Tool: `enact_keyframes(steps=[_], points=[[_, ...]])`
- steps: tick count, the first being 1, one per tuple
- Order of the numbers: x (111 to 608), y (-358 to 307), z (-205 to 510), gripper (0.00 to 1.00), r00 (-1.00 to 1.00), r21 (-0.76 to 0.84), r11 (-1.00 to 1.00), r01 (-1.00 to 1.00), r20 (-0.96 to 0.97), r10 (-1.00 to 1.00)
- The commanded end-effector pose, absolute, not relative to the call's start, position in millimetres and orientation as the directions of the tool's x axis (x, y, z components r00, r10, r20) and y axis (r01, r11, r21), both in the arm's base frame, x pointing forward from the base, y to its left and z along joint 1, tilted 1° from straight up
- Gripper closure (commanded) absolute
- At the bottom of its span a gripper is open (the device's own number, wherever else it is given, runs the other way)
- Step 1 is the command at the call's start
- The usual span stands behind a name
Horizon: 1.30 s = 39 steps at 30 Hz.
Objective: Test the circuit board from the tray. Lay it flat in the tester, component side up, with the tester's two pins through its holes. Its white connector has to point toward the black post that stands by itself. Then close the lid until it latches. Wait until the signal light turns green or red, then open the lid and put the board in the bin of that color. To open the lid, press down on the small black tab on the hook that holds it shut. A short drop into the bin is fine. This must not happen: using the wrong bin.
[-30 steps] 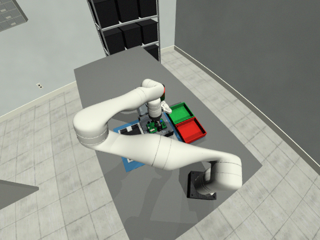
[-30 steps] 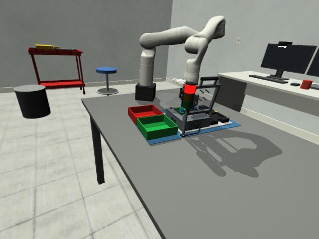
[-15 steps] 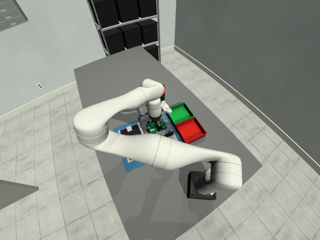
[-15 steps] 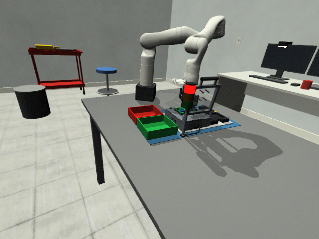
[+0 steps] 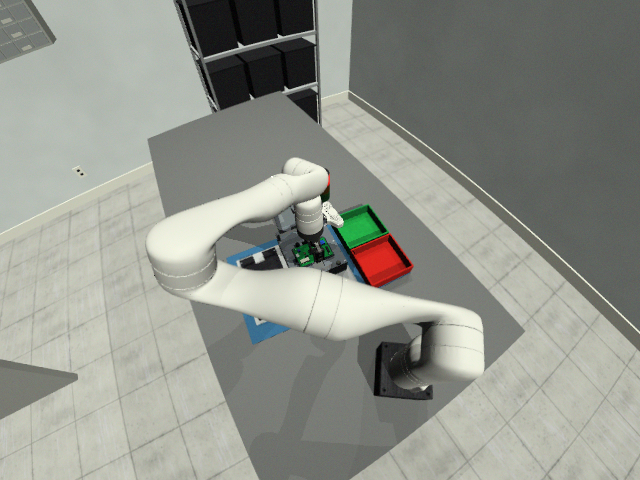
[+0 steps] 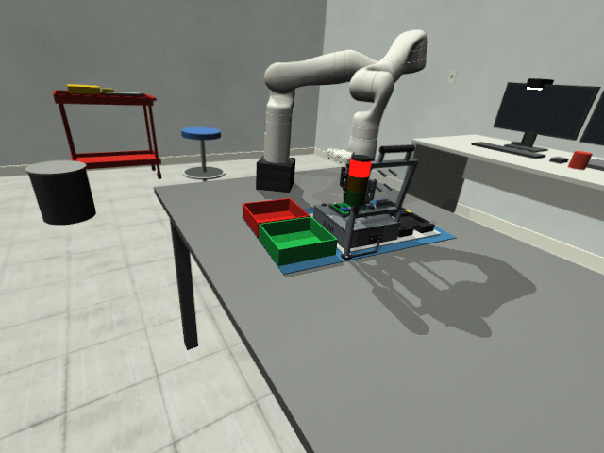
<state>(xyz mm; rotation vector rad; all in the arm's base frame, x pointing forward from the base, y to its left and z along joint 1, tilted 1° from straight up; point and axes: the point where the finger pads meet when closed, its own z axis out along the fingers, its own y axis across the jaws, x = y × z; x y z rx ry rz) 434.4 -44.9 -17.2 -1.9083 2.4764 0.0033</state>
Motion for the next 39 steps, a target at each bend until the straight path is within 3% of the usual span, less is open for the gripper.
enact_keyframes(steps=[1, 39], points=[[434.8, -44.8, -16.9, 0.2, -0.255, -0.009, 0.255, -0.967, -0.014, -0.967], [434.8, -44.8, -16.9, 0.23, -0.255, -0.009, 0.255, -0.967, -0.014, -0.967]])
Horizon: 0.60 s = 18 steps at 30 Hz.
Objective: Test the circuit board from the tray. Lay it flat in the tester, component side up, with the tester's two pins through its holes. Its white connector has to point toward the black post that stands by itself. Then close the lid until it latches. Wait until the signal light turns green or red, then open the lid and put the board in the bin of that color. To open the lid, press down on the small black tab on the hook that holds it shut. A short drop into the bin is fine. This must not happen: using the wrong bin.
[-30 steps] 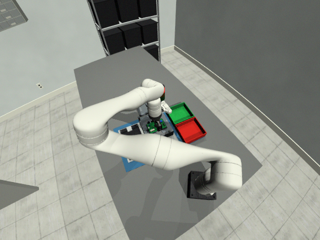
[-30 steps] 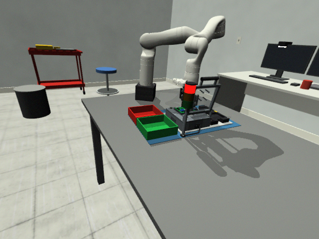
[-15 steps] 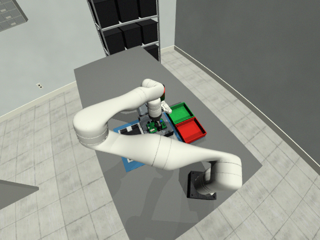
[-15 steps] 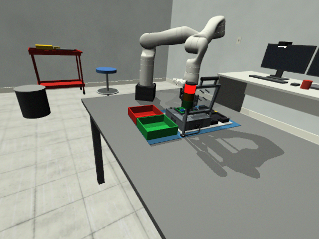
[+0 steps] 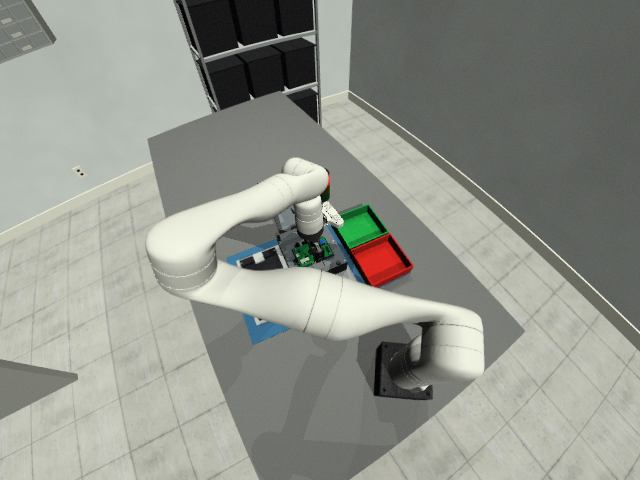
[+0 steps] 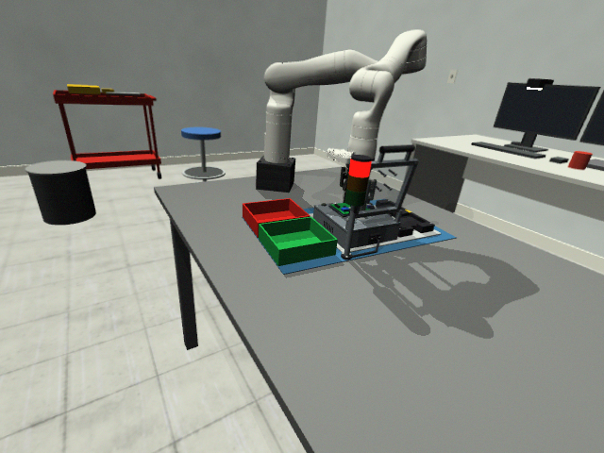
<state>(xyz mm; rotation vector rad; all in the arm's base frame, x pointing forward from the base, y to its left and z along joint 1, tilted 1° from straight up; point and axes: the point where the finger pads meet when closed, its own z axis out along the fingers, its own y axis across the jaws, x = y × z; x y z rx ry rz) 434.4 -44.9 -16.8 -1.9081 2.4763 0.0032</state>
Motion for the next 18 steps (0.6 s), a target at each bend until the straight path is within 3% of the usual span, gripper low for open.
enact_keyframes(steps=[1, 18], points=[[434.8, -44.8, -16.9, 0.23, -0.255, -0.009, 0.255, -0.967, -0.014, -0.967], [434.7, -44.9, -13.0, 0.23, -0.255, -0.009, 0.255, -0.967, -0.014, -0.967]])
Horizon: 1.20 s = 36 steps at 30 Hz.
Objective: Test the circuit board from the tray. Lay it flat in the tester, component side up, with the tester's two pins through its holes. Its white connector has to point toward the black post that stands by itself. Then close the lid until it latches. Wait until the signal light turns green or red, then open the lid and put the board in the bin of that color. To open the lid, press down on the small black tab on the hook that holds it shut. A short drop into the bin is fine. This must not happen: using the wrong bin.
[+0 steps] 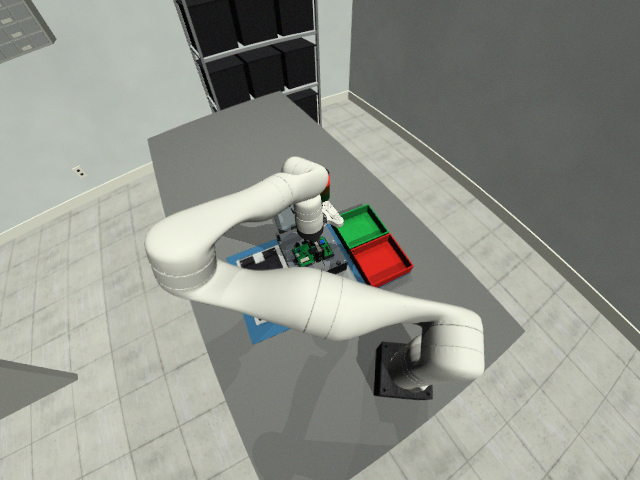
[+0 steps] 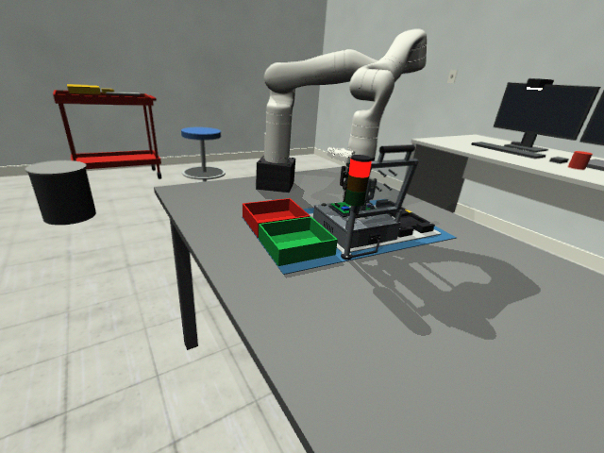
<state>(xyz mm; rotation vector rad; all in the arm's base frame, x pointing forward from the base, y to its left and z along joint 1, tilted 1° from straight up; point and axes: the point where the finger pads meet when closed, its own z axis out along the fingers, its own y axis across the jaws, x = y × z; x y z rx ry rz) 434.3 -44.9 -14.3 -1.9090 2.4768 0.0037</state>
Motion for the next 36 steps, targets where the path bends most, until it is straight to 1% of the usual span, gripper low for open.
enact_keyframes(steps=[1, 36], points=[[434.7, -44.9, -12.9, 0.23, -0.255, -0.009, 0.255, -0.967, -0.014, -0.967], [434.6, -45.0, -5.0, 0.23, -0.255, -0.009, 0.255, -0.967, -0.014, -0.967]])
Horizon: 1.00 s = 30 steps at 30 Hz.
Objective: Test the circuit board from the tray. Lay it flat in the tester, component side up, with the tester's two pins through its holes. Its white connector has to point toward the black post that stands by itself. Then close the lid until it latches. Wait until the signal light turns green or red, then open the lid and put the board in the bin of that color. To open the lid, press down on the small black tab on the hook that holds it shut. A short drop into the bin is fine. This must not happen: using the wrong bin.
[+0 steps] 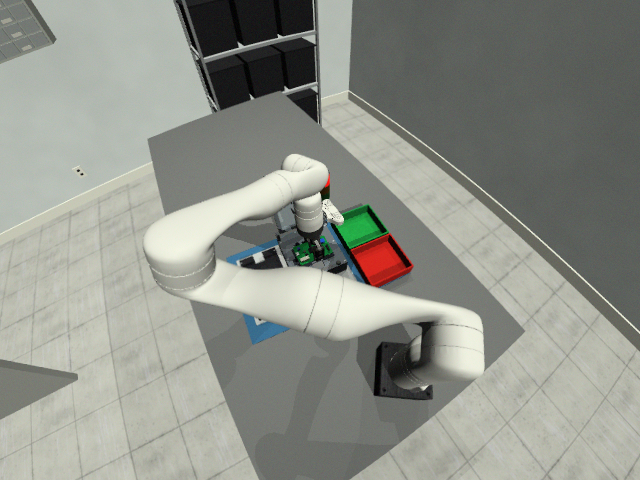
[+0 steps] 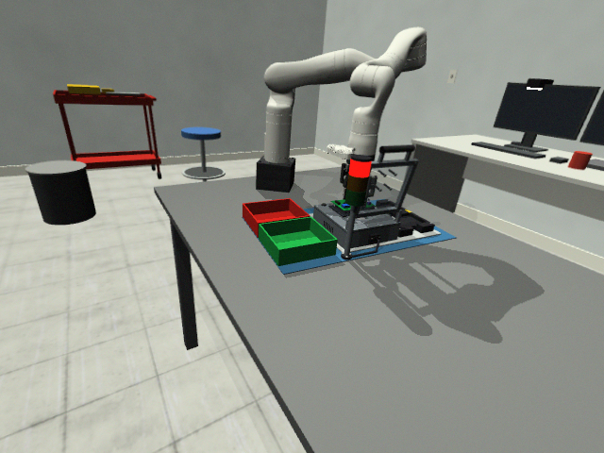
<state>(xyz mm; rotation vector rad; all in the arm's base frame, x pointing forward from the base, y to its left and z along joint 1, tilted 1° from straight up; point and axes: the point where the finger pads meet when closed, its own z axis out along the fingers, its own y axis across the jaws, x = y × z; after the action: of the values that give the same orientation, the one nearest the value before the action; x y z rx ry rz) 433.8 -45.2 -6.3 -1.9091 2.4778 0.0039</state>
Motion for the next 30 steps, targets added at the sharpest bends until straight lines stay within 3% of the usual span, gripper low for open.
enact_keyframes(steps=[1, 30], points=[[434.6, -45.0, -4.9, 0.23, -0.255, -0.009, 0.255, -0.967, -0.014, -0.967], [434.5, -45.0, 1.1, 0.23, -0.255, -0.009, 0.255, -0.967, -0.014, -0.967]])
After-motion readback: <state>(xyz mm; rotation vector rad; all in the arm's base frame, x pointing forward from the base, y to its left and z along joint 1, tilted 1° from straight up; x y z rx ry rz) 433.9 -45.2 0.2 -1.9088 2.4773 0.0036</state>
